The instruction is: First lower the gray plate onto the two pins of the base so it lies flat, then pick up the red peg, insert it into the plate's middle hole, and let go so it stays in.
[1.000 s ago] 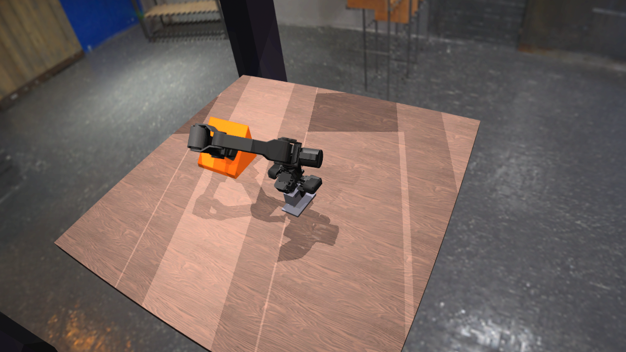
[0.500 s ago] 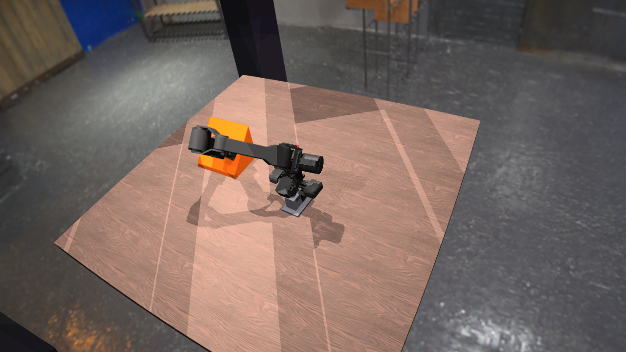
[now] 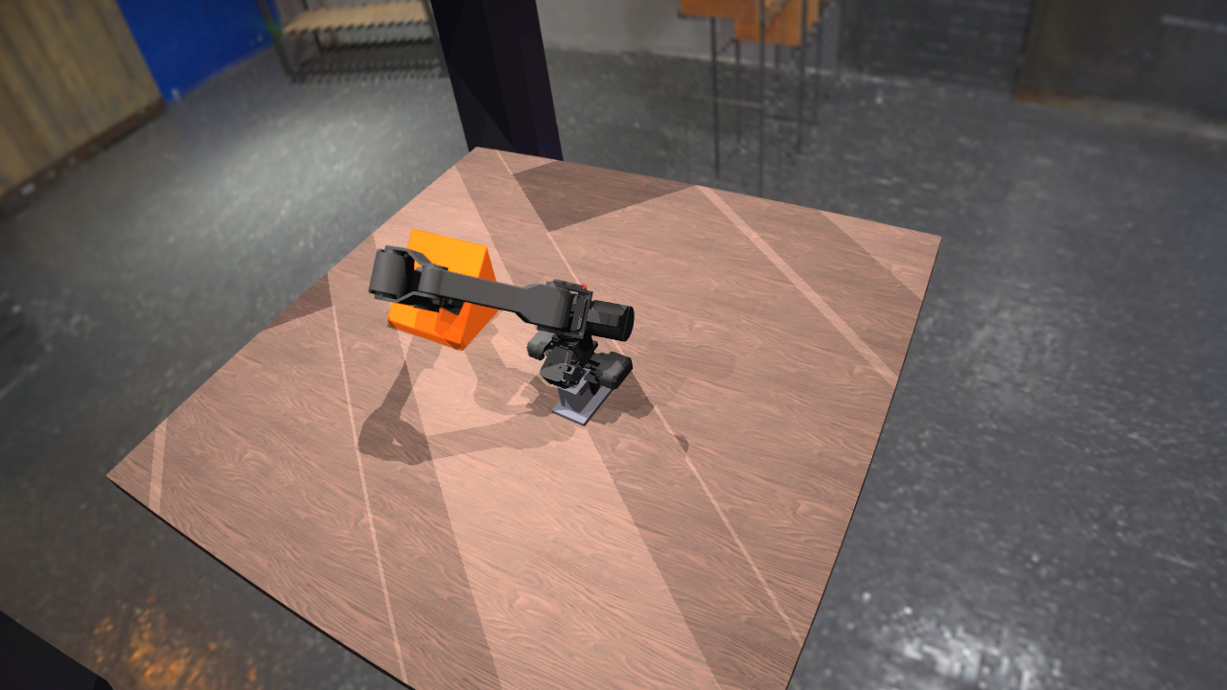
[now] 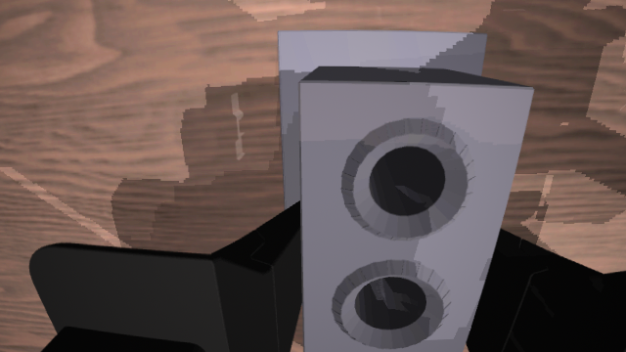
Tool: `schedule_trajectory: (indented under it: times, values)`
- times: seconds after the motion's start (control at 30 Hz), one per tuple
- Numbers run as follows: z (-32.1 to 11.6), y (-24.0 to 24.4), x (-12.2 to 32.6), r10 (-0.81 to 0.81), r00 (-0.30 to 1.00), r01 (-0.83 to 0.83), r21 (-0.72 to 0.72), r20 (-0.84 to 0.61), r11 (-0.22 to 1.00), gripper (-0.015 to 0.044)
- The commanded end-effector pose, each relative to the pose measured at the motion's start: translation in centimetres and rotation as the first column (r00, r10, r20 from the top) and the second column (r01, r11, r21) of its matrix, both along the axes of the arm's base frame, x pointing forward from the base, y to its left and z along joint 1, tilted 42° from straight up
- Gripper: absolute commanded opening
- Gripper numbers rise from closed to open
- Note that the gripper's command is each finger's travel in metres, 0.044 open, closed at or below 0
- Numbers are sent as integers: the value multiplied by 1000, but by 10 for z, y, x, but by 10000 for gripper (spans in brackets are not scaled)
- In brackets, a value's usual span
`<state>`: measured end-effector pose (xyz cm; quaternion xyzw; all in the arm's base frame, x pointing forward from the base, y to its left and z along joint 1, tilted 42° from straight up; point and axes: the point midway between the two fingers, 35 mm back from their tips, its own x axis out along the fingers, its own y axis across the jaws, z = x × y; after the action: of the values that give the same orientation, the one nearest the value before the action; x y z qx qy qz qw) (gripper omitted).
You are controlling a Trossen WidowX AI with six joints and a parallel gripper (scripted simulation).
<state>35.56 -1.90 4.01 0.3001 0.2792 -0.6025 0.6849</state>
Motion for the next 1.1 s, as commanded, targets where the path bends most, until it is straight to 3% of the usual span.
schedule_trajectory:
  times: [0.0,0.23,0.4,0.67,0.87,1.07]
  values:
    - [1,1,0,0,1000,0,1,4,1000,262]
    - [1,1,0,0,1000,0,1,4,1000,440]
    - [8,9,1,1,1000,-1,3,5,1000,440]
    - [87,79,-14,3,1000,-3,1,-4,1000,440]
    - [79,89,-15,25,999,-25,4,-21,1000,440]
    - [16,160,-62,209,961,-209,20,-180,978,440]
